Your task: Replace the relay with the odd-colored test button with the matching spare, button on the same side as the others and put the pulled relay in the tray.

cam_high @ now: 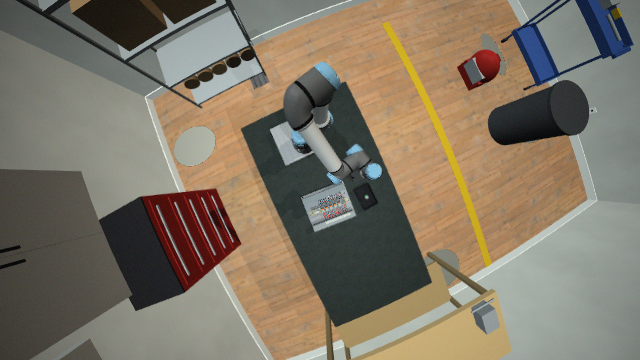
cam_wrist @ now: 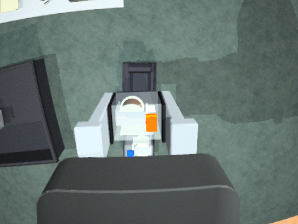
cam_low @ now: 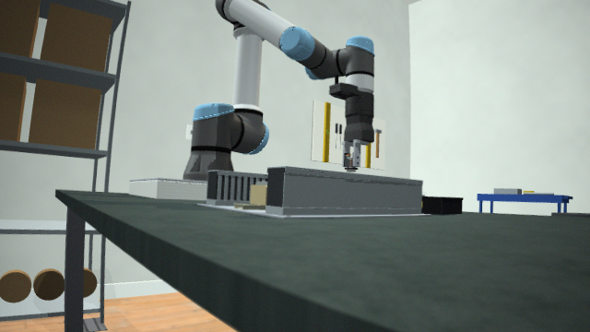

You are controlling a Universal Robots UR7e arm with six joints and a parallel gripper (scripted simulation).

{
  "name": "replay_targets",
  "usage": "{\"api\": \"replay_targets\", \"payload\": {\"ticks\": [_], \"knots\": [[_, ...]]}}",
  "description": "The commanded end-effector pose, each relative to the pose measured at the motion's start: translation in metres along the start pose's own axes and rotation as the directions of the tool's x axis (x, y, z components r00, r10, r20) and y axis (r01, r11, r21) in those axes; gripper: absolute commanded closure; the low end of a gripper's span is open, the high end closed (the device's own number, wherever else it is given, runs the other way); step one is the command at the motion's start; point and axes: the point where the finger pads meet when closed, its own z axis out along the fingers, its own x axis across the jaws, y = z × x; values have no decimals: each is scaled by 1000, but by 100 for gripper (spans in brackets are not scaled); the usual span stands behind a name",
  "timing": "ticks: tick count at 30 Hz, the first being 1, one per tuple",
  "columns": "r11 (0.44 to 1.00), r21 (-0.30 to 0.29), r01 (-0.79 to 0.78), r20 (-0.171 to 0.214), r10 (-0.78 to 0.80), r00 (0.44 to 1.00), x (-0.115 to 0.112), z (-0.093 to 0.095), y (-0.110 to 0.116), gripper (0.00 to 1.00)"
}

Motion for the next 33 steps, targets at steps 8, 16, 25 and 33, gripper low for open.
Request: {"api": "replay_targets", "payload": {"ticks": [8, 16, 25, 33], "knots": [[1000, -1, 5, 1, -5, 1000, -27, 1, -24, 100], [1000, -1, 6, 0, -6, 1000, -44, 1, -40, 100], [1000, 0, 5, 0, -5, 1000, -67, 2, -62, 100], [1000, -1, 6, 1, -6, 1000, -85, 3, -78, 100]]}}
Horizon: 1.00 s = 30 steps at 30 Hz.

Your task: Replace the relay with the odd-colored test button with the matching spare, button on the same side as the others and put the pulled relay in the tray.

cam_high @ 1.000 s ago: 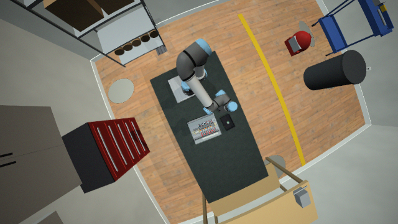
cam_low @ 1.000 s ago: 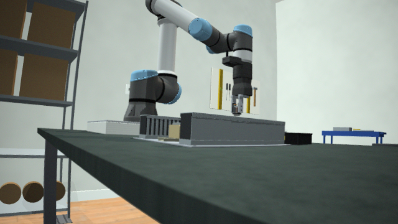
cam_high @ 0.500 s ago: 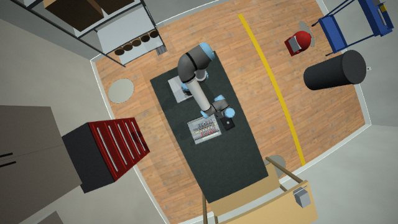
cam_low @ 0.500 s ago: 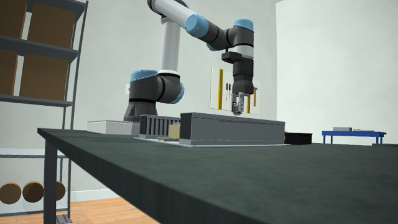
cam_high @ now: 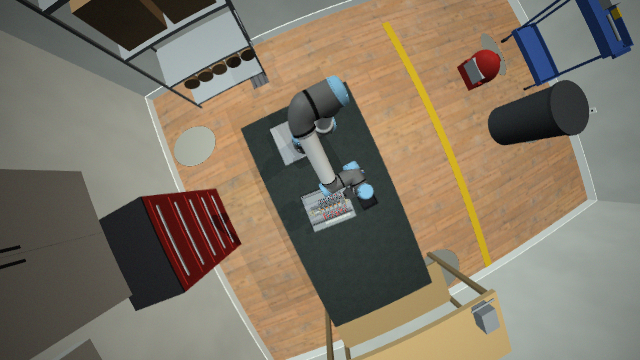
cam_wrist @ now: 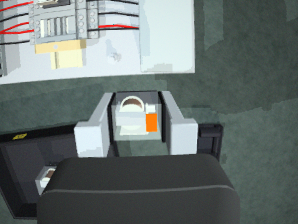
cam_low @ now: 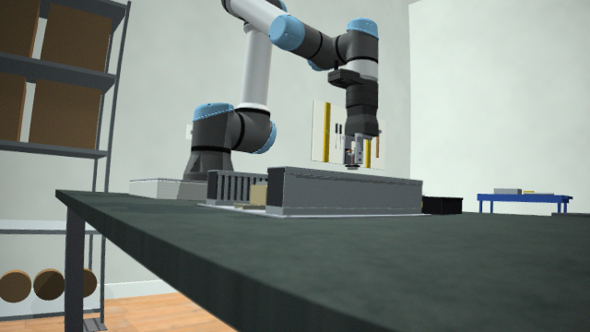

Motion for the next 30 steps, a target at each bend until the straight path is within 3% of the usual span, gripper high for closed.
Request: {"api": "replay_targets", "payload": {"ticks": [1, 6, 11, 23, 28, 30], "knots": [[1000, -2, 10, 3, -10, 1000, -11, 0, -7, 100], [1000, -2, 10, 3, -10, 1000, -11, 0, -7, 100], [1000, -1, 10, 3, -10, 1000, -53, 1, -44, 100], [1000, -1, 10, 3, -10, 1000, -53, 1, -44, 100], [1000, -1, 10, 3, -10, 1000, -90, 2, -76, 100], [1000, -1, 10, 3, -10, 1000, -90, 2, -76, 100]]}}
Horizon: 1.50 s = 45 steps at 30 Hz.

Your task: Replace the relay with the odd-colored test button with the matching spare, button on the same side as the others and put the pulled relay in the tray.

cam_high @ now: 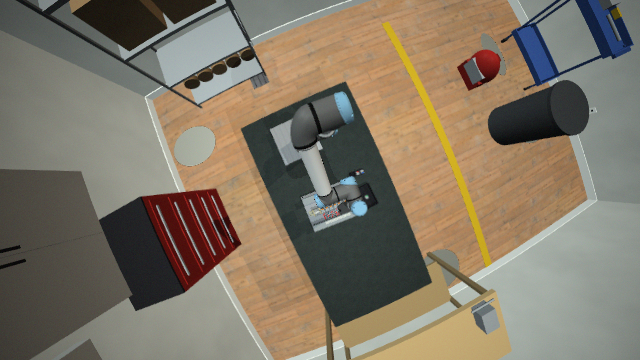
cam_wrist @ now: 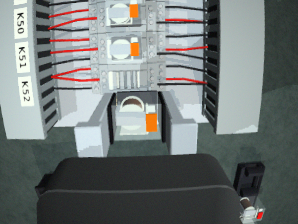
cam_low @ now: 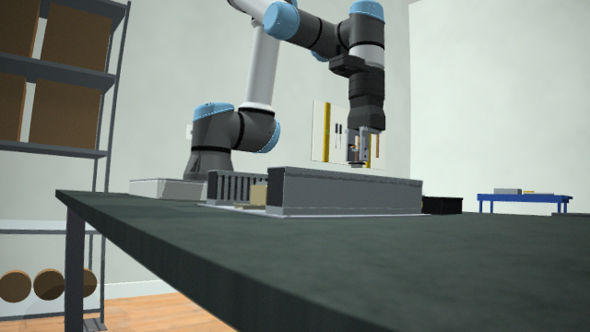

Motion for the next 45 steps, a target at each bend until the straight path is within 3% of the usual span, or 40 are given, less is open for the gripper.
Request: {"api": "replay_targets", "payload": {"ticks": [1, 45], "knots": [[1000, 0, -2, 1, 2, 1000, -25, 0, -21, 100], [1000, 0, -3, 2, 3, 1000, -14, 0, -12, 100]]}}
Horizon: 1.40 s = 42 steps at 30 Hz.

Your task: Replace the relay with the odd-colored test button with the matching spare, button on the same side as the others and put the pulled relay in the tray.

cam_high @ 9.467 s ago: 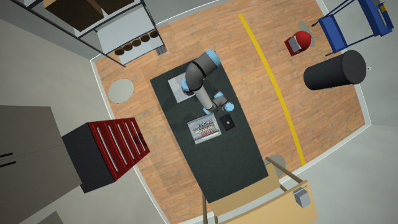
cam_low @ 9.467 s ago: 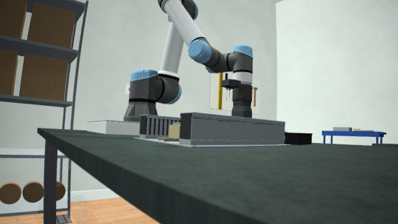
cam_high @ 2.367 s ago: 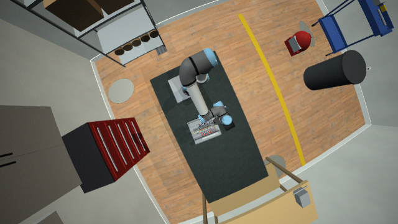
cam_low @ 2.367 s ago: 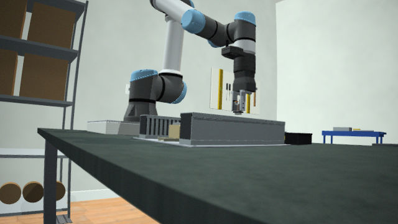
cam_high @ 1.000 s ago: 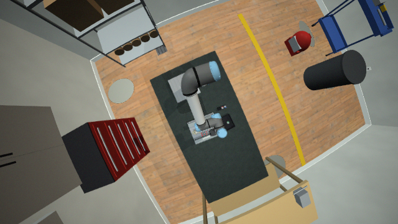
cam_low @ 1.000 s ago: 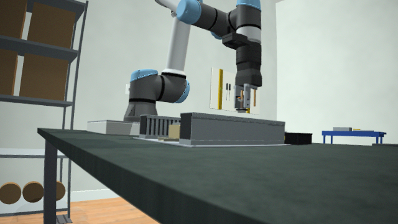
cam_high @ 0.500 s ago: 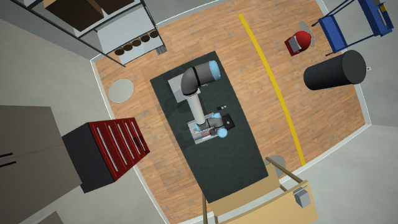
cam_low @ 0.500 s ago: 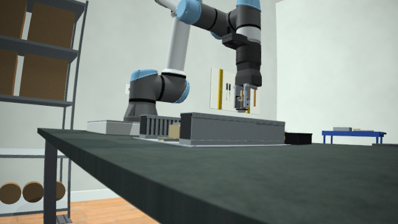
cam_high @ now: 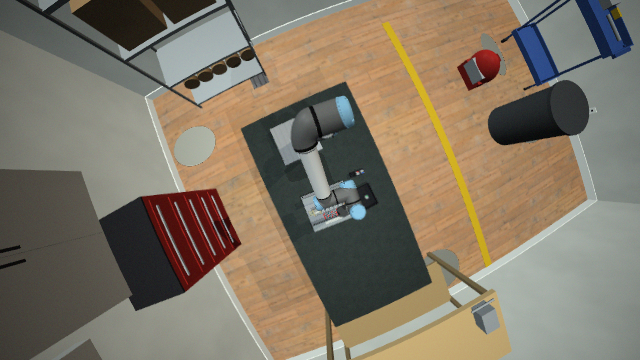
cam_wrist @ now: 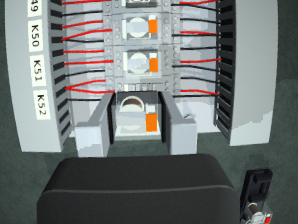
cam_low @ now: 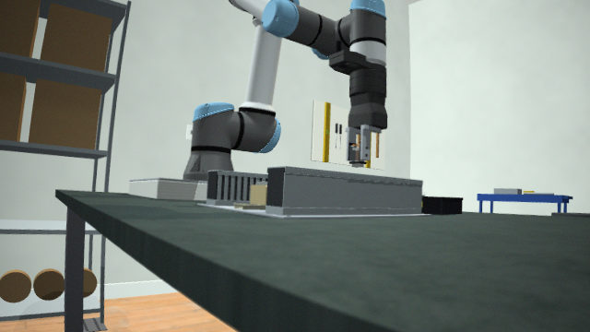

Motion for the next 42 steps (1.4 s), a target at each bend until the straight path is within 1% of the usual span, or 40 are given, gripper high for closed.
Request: {"api": "replay_targets", "payload": {"ticks": [1, 33, 38, 42], "knots": [[1000, 0, 1, 1, -1, 1000, 1, 0, 2, 100], [1000, 0, 2, 1, -2, 1000, 5, 0, 5, 100], [1000, 0, 2, 1, -2, 1000, 4, 12, 4, 100], [1000, 0, 2, 1, -2, 1000, 4, 12, 4, 100]]}}
